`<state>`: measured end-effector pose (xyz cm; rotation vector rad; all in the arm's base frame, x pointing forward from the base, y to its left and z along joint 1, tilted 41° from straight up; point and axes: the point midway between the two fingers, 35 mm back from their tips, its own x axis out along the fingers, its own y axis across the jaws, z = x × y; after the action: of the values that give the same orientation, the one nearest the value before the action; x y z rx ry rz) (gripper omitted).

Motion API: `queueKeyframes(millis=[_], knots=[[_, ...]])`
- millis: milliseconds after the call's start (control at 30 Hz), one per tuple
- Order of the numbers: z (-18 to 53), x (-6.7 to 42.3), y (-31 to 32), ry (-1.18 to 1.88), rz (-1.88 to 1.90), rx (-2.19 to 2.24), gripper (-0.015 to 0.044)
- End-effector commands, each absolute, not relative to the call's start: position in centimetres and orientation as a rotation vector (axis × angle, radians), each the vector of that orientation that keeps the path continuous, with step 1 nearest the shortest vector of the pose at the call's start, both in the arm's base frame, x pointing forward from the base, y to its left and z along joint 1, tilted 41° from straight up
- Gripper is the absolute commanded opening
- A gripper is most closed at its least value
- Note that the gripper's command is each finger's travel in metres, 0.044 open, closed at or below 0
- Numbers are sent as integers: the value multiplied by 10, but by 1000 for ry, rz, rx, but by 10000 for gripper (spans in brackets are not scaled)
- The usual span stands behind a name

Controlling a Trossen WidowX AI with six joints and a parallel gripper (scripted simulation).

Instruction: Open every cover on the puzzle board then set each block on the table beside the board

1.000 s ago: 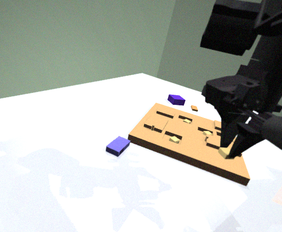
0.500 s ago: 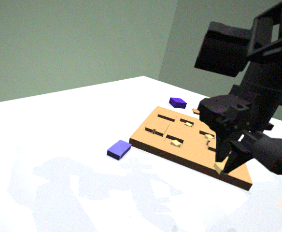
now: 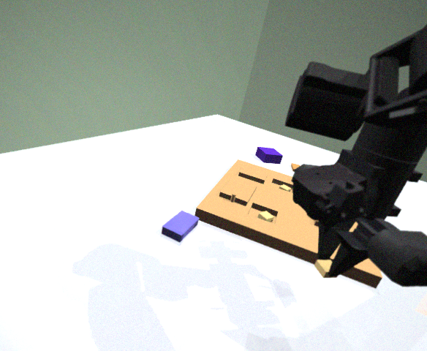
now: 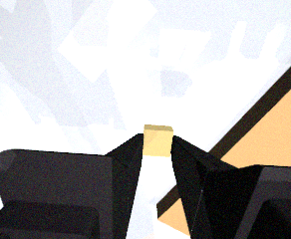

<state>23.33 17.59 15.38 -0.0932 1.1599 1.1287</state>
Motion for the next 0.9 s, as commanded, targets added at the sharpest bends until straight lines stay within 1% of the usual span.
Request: queueKeyframes(millis=[0,867], knots=[[147,233,179,1166,1122,-91,80],[117,225,207,1161,1127,-82,80]])
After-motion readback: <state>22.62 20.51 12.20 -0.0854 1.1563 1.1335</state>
